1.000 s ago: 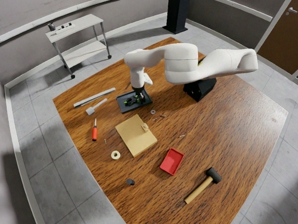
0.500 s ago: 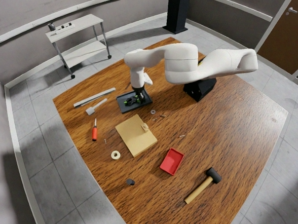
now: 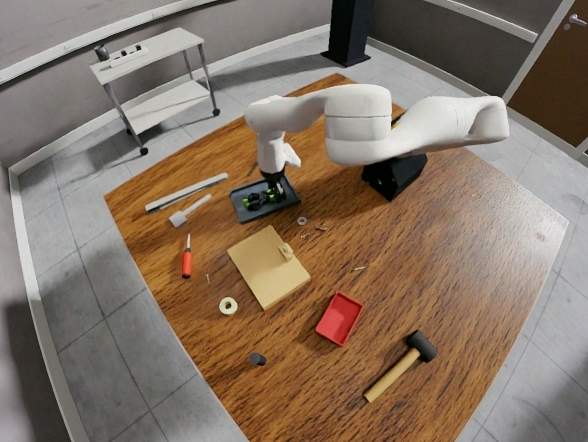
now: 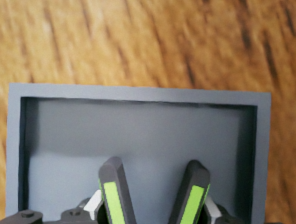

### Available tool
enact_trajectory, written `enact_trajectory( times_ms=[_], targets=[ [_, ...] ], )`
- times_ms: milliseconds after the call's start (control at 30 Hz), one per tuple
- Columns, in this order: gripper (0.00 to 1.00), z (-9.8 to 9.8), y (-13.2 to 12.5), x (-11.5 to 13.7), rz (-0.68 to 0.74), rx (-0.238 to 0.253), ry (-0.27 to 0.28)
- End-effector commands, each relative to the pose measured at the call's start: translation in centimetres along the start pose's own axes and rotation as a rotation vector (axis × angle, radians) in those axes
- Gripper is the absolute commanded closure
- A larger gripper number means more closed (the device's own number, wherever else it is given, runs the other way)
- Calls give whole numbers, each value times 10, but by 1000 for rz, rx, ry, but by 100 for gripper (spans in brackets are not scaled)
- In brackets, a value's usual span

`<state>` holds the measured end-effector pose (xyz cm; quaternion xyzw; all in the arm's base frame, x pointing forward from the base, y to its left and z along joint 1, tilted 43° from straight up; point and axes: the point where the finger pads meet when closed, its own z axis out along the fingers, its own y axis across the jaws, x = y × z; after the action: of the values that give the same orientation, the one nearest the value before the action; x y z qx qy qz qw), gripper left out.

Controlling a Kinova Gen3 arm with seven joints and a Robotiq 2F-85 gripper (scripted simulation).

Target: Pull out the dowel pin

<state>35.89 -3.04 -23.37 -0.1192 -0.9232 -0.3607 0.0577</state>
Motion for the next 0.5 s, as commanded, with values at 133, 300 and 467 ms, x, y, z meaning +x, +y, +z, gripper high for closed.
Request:
enact_trajectory(
  times_ms=[133,300,467],
  targets=[
    [48,-2,0,0,0,0,-1],
    [54,-2,0,0,0,0,-1],
    [60,-3,0,0,0,0,-1]
  ],
)
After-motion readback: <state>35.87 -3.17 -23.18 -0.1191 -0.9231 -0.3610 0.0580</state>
